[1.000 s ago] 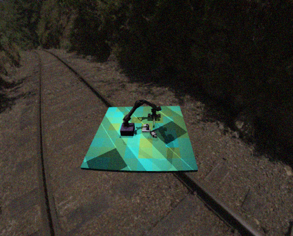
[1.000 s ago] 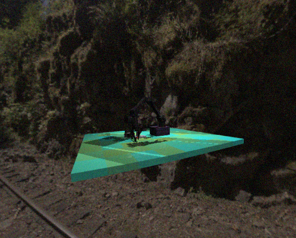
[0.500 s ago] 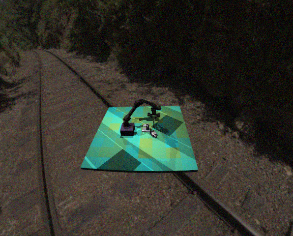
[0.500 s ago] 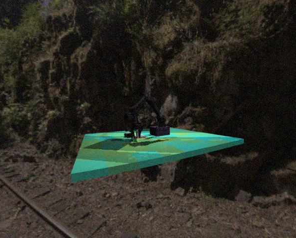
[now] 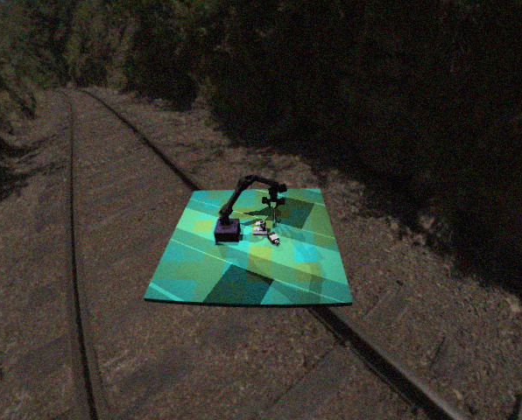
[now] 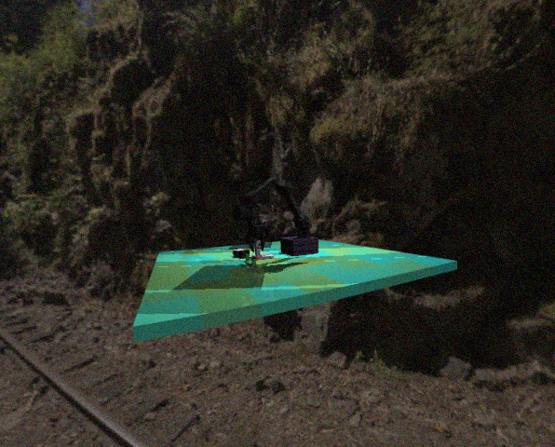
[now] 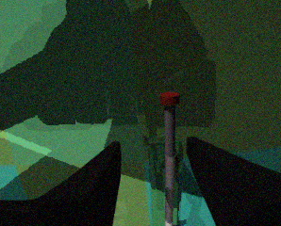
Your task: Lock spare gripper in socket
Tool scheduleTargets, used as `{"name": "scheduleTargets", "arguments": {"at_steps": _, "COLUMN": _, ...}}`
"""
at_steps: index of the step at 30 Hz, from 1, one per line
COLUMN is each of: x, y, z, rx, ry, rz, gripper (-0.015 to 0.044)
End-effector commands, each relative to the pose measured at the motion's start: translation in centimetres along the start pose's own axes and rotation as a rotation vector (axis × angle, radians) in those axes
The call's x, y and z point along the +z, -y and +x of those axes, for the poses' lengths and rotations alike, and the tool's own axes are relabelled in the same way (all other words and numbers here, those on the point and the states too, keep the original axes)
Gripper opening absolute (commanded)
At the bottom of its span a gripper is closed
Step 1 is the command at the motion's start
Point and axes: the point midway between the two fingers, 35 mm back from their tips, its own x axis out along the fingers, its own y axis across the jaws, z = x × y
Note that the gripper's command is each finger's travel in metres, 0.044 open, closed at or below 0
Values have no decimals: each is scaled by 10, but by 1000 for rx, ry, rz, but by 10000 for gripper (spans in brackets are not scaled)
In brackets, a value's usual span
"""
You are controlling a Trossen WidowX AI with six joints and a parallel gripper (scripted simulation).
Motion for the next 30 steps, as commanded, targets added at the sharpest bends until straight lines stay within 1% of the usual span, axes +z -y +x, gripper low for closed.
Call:
{"name": "scheduleTargets", "arguments": {"at_steps": 1, "x": 1, "y": 0, "z": -11, "rx": -1, "ry": 1, "rz": 0, "gripper": 200}}
{"name": "scheduleTargets", "arguments": {"at_steps": 6, "x": 2, "y": -3, "z": -22, "rx": 7, "ry": -4, "rz": 1, "gripper": 200}}
{"name": "scheduleTargets", "arguments": {"at_steps": 7, "x": 0, "y": -3, "z": -14, "rx": 10, "ry": -5, "rz": 2, "gripper": 226}}
{"name": "scheduleTargets", "arguments": {"at_steps": 11, "x": 0, "y": -3, "z": -14, "rx": 10, "ry": -5, "rz": 2, "gripper": 331}}
{"name": "scheduleTargets", "arguments": {"at_steps": 13, "x": -6, "y": -1, "z": -23, "rx": 0, "ry": -3, "rz": -1, "gripper": 279}}
{"name": "scheduleTargets", "arguments": {"at_steps": 17, "x": -44, "y": 7, "z": -71, "rx": -55, "ry": 4, "rz": -16, "gripper": 180}}
{"name": "scheduleTargets", "arguments": {"at_steps": 19, "x": -50, "y": 7, "z": -79, "rx": -65, "ry": 4, "rz": -19, "gripper": 180}}
{"name": "scheduleTargets", "arguments": {"at_steps": 26, "x": -50, "y": 7, "z": -79, "rx": -65, "ry": 4, "rz": -19, "gripper": 180}}
{"name": "scheduleTargets", "arguments": {"at_steps": 28, "x": -51, "y": 9, "z": -71, "rx": -65, "ry": 4, "rz": -19, "gripper": 180}}
{"name": "scheduleTargets", "arguments": {"at_steps": 30, "x": -53, "y": 11, "z": -53, "rx": -65, "ry": 4, "rz": -19, "gripper": 180}}
